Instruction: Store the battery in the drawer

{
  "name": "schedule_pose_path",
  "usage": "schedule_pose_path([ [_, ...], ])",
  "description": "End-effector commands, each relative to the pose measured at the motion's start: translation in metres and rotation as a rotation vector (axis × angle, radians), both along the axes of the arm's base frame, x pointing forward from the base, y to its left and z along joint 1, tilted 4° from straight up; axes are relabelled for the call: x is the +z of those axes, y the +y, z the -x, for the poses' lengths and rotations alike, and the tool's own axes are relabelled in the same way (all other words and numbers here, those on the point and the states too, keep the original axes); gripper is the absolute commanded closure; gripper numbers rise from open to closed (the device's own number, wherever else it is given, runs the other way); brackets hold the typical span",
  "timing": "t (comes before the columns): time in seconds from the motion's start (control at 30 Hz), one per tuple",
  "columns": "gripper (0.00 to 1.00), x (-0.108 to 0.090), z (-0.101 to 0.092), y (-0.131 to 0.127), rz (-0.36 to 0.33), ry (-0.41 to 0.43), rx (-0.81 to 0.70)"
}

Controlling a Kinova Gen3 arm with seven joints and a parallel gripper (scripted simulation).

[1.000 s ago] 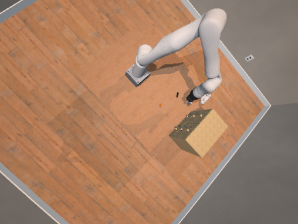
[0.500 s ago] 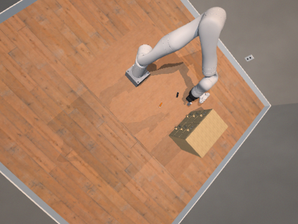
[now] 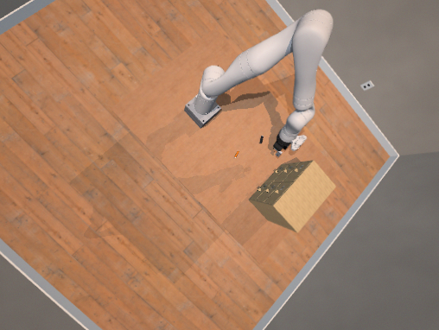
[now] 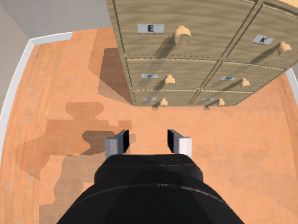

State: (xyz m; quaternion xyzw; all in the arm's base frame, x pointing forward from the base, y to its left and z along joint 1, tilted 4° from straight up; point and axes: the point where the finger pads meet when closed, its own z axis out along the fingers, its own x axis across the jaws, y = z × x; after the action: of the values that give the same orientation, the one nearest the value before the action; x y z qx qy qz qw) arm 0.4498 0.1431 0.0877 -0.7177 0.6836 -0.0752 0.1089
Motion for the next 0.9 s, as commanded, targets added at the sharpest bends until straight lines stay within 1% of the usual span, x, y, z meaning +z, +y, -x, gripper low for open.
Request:
schedule_pose_path([
  [0.0, 0.00, -0.003, 0.002, 0.000, -0.001, -0.011, 0.000],
  [0.67, 0.00, -0.014, -0.005, 0.000, -0.007, -0.124, -0.005],
  [0.87, 0.00, -0.016, -0.006, 0.000, -0.006, -0.145, -0.006],
])
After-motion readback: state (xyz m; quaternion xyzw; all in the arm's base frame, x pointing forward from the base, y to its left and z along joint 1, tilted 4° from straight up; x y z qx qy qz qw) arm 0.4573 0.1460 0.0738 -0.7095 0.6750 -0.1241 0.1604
